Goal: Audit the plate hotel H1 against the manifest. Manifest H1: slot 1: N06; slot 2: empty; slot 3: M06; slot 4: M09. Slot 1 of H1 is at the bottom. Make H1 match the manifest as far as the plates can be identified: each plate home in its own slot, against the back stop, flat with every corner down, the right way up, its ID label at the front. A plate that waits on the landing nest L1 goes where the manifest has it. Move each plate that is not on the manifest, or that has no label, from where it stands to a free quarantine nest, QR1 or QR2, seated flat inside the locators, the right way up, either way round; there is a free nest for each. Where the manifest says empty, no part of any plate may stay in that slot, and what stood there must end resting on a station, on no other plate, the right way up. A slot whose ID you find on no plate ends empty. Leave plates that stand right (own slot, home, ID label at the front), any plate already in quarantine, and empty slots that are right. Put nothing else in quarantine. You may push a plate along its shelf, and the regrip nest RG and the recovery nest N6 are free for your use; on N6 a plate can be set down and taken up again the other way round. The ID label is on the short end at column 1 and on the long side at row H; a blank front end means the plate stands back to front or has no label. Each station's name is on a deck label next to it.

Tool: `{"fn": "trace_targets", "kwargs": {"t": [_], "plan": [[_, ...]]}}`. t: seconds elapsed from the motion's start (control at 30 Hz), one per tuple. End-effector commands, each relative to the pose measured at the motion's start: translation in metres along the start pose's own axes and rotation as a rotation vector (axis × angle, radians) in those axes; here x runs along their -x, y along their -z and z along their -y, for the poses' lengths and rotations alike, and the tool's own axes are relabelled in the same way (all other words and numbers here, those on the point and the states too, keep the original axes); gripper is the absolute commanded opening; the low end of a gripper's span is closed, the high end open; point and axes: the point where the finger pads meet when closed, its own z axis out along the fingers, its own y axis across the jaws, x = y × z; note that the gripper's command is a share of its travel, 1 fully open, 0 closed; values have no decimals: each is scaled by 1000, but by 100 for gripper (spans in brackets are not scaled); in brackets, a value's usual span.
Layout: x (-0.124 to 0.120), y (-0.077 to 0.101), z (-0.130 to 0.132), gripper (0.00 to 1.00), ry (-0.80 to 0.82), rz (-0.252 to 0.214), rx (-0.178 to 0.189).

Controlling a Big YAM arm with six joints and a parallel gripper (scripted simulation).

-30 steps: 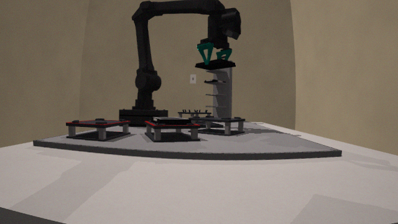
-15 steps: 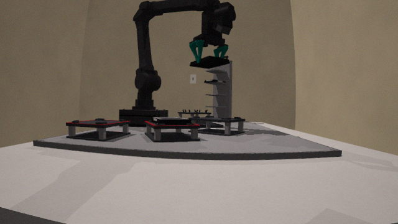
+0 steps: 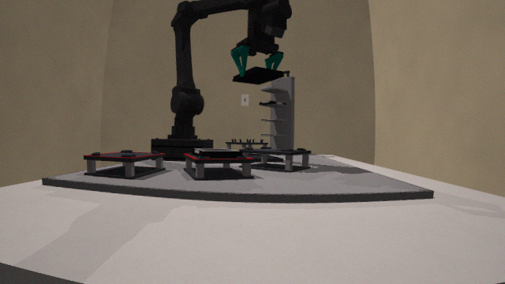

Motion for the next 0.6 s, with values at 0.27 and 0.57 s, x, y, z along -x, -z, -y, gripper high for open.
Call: {"fn": "trace_targets", "kwargs": {"t": [0.27, 0.57], "plan": [[39, 22, 30, 86, 16, 63, 9], [51, 22, 55, 86, 16, 65, 6]]}}
